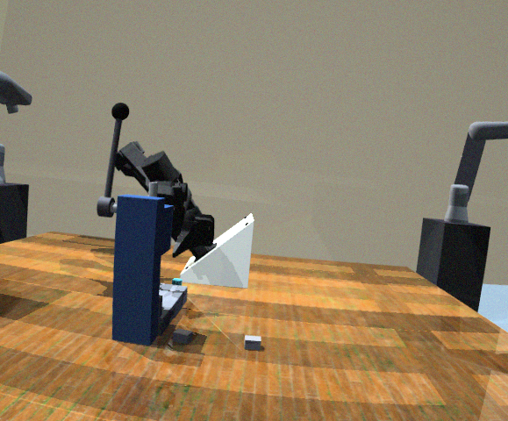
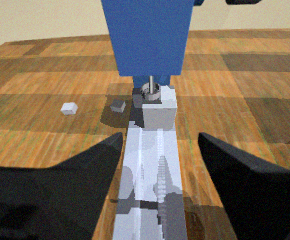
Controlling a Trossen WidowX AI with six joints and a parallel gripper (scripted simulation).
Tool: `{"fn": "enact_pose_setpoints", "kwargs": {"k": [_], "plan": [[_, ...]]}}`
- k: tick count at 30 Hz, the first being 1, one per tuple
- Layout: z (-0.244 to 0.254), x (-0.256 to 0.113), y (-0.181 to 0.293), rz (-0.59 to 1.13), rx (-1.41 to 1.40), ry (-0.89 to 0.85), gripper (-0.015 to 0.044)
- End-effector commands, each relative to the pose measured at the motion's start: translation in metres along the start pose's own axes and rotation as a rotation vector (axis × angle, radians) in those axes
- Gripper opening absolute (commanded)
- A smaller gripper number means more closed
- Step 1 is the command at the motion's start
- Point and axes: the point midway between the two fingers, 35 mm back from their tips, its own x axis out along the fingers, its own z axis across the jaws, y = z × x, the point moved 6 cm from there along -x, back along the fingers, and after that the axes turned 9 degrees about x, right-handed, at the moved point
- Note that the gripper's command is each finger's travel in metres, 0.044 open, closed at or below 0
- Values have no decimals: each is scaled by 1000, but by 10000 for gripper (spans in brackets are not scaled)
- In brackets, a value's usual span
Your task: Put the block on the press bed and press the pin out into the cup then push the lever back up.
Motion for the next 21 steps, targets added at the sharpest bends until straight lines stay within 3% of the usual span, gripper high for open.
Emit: {"fn": "enact_pose_setpoints", "kwargs": {"k": [1, 4, 21], "plan": [[0, -2, -16, 18, 11, -5, 379], [2, 0, -45, 58, 22, -22, 440], [3, -40, -195, 227, 22, -27, 440]]}}
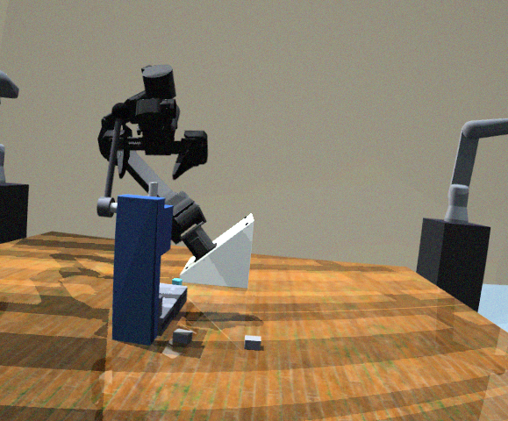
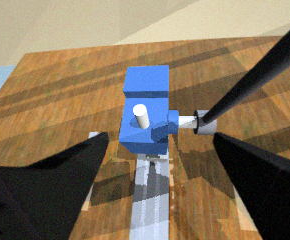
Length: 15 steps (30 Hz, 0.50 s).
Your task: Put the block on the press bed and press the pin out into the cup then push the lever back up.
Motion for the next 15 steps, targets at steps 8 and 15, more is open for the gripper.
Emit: {"fn": "enact_pose_setpoints", "kwargs": {"k": [8, 15], "plan": [[-8, -70, -75, 54, -24, 47, 440], [-19, -107, -99, 52, -46, 88, 440]]}}
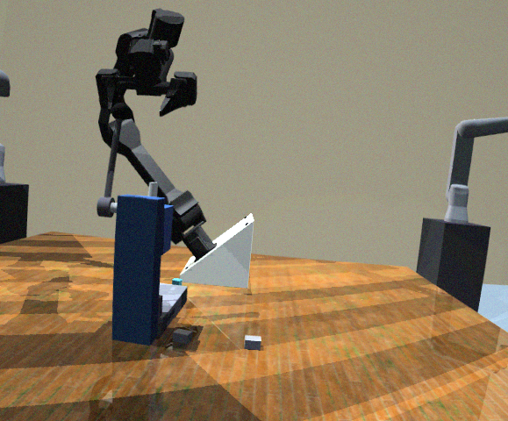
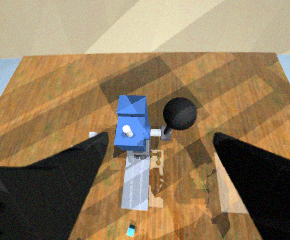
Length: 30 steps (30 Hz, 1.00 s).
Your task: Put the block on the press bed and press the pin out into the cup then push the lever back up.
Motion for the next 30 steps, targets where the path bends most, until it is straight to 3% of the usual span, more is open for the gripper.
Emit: {"fn": "enact_pose_setpoints", "kwargs": {"k": [1, 30], "plan": [[-11, -28, -16, -7, -10, 33, 440], [-11, 13, -18, 9, 28, 28, 440]]}}
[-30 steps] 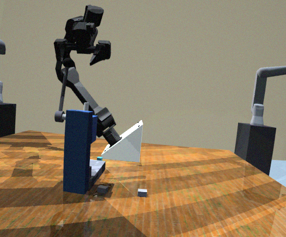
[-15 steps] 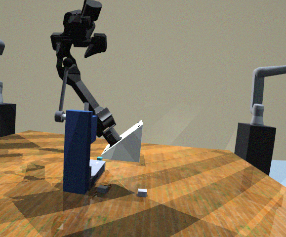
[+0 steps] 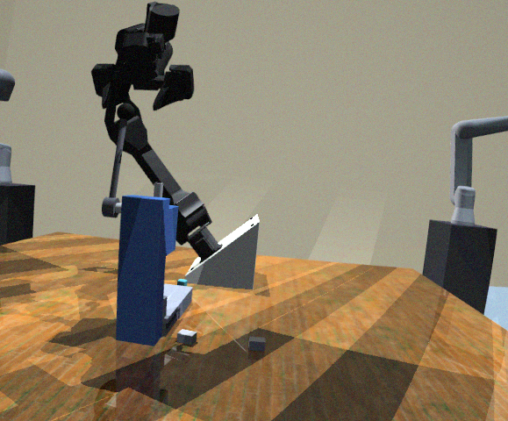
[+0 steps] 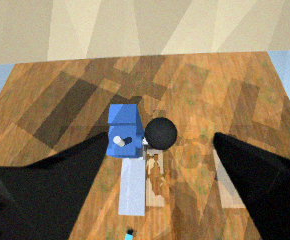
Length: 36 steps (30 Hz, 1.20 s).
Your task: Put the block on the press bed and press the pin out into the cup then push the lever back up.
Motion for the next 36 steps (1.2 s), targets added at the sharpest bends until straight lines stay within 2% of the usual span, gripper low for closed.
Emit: {"fn": "enact_pose_setpoints", "kwargs": {"k": [1, 25, 36], "plan": [[0, 8, 1, 5, -6, -1, 440], [-3, 44, 2, -4, -6, 3, 440], [-3, 44, 2, -4, -6, 3, 151]]}}
